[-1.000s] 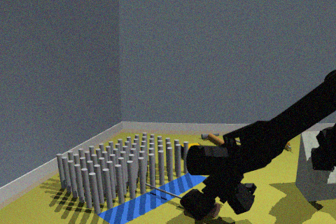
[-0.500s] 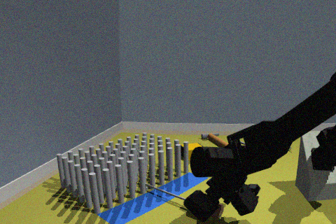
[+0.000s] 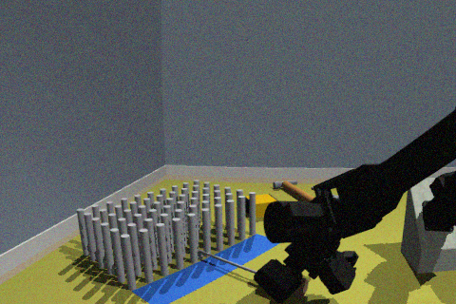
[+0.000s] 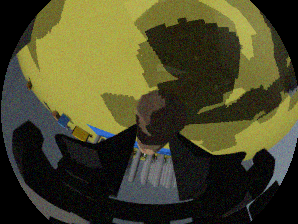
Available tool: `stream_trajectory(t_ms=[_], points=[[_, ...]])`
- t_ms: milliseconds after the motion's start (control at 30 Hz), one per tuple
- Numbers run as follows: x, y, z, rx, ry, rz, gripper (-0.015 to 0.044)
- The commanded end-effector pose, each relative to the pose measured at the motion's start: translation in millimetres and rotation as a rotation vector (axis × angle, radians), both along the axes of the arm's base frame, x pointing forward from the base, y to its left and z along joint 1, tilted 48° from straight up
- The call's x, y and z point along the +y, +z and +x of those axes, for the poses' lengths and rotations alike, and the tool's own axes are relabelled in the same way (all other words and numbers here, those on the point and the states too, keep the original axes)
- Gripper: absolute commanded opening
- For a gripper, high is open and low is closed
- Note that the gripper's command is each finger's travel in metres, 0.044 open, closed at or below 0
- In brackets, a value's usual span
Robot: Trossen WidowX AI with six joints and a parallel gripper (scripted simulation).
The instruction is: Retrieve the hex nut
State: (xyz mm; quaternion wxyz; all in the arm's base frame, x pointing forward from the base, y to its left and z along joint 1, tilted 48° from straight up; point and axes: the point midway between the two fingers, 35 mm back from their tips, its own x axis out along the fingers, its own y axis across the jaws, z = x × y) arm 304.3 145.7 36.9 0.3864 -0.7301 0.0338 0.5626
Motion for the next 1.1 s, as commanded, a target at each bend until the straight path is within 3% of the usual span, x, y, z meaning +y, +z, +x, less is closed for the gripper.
stream_trajectory(t_ms=[0,1067], points=[[0,2,-2,0.0,-0.003,0.0,0.0],[6,10,-19,0.001,-0.003,0.001,0.0]])
